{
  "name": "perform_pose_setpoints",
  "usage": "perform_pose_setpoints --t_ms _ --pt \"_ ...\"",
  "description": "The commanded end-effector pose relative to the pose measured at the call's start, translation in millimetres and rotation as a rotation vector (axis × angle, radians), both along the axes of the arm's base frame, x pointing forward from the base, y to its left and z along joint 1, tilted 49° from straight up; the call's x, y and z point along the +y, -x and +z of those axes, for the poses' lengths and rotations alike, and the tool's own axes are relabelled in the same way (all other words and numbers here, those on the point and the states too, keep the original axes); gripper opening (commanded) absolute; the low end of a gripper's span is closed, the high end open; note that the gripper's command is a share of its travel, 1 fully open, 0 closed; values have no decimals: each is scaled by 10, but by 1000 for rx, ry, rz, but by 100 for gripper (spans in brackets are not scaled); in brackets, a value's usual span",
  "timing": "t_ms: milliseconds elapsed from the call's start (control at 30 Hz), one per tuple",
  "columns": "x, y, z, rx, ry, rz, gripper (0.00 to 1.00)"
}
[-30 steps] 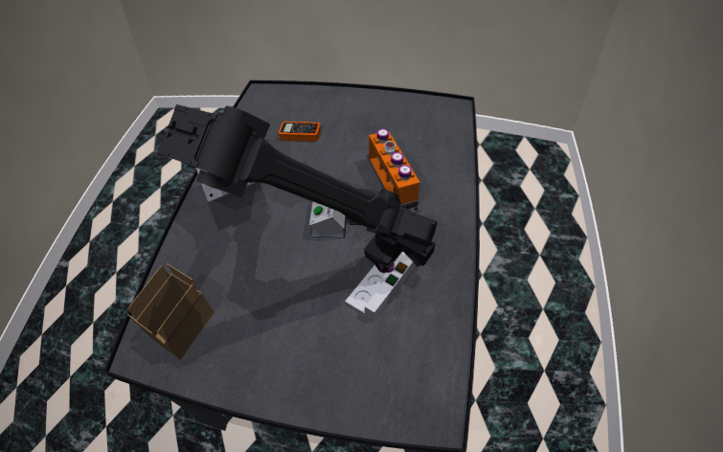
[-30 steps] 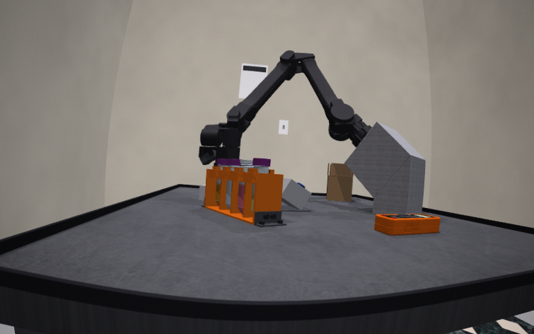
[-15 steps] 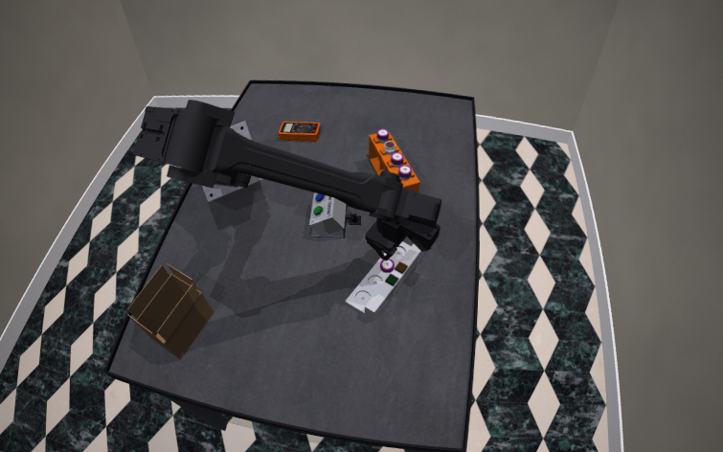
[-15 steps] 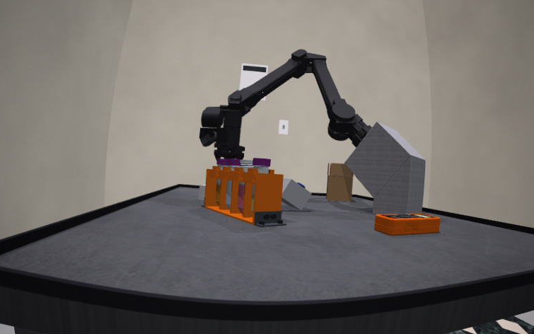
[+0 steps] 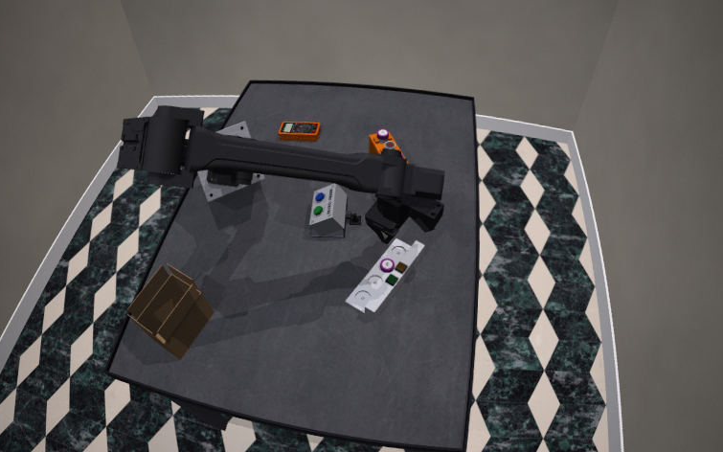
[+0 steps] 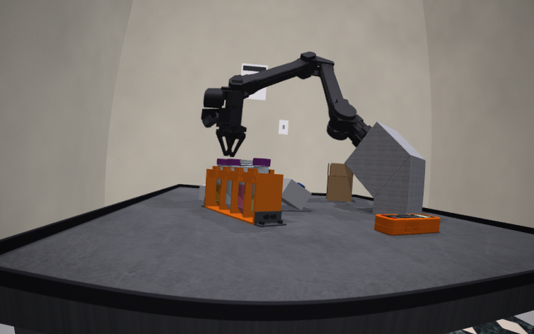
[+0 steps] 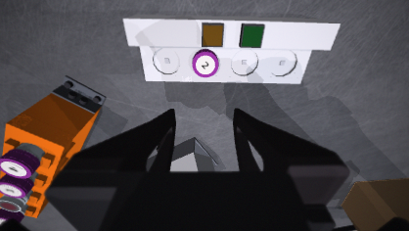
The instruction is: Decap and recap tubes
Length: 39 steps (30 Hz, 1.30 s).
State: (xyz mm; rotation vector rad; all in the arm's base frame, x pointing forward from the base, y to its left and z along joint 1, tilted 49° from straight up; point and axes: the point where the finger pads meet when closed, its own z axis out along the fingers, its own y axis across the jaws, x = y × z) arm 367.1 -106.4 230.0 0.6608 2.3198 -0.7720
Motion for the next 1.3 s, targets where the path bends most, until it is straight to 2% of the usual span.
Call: perform_pose_setpoints --t_ms 0,67,100,133,167,267,300,333,400,433,467,500,533,567,633,900,1000,1267 --pt "135 6 293 -55 -17 -14 47" --pt "154 18 313 -55 -17 -13 47" --pt "105 39 173 -24 -14 -19 47" --pt "105 39 173 -24 -14 -19 47" --pt "223 -38 157 -80 -47 -68 49" --pt "402 14 -184 -204 -133 -232 49" --pt "409 -26 -121 -218 -136 -231 49" --pt "474 -55 -157 -276 -169 -285 49" --pt "474 -55 -157 -276 -169 -285 49" --pt "549 -129 -123 -349 -207 -338 49" --pt "550 -132 -119 -350 -207 -339 49" --pt "612 -137 -194 -396 -235 -387 49" --pt "612 -137 -194 -400 -237 -393 49" --pt "677 -153 -252 -447 -265 -439 49" --pt "813 -210 -332 -488 -289 -475 49" --pt "1338 -359 -765 -486 -291 -474 49" --pt "1373 -379 -819 -487 -289 -481 49" --pt "1929 -519 -1252 -484 -293 -472 49"
